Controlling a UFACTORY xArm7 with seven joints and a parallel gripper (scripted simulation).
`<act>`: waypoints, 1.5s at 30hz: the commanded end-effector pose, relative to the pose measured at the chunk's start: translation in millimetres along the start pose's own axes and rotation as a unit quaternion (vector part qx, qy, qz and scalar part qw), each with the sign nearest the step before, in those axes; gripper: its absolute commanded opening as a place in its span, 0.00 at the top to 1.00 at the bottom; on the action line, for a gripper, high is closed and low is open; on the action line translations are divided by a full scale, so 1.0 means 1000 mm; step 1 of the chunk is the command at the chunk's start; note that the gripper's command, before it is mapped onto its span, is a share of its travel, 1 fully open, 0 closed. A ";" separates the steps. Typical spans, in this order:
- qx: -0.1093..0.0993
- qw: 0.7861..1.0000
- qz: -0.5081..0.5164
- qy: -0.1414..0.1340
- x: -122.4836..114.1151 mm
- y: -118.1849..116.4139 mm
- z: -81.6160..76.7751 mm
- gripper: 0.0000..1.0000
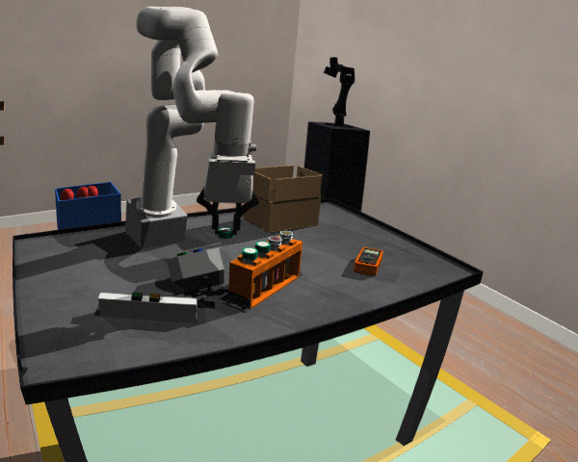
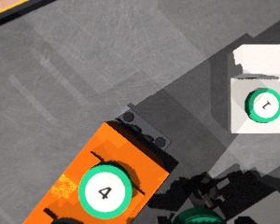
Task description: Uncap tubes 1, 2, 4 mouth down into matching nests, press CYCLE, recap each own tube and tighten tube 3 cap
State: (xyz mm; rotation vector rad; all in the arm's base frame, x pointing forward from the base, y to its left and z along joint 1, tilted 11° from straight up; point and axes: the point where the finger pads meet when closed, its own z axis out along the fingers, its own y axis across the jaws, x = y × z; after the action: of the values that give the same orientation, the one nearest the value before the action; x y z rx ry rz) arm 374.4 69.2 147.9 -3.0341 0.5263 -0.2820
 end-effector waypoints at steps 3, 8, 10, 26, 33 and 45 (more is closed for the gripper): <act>0.005 1.000 -0.004 -0.003 0.025 0.042 -0.001 1.00; 0.005 1.000 -0.004 -0.003 0.036 0.062 -0.001 1.00; 0.005 1.000 -0.004 -0.003 0.043 0.077 0.000 1.00; 0.005 1.000 -0.004 -0.003 0.080 0.146 0.001 1.00; 0.005 1.000 -0.004 -0.003 0.080 0.145 0.006 1.00; 0.005 1.000 -0.004 -0.003 0.079 0.145 0.056 1.00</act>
State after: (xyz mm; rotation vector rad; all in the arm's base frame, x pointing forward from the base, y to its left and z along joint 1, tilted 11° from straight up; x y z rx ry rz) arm 404.8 -93.6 113.2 -3.0307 0.5142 -0.2693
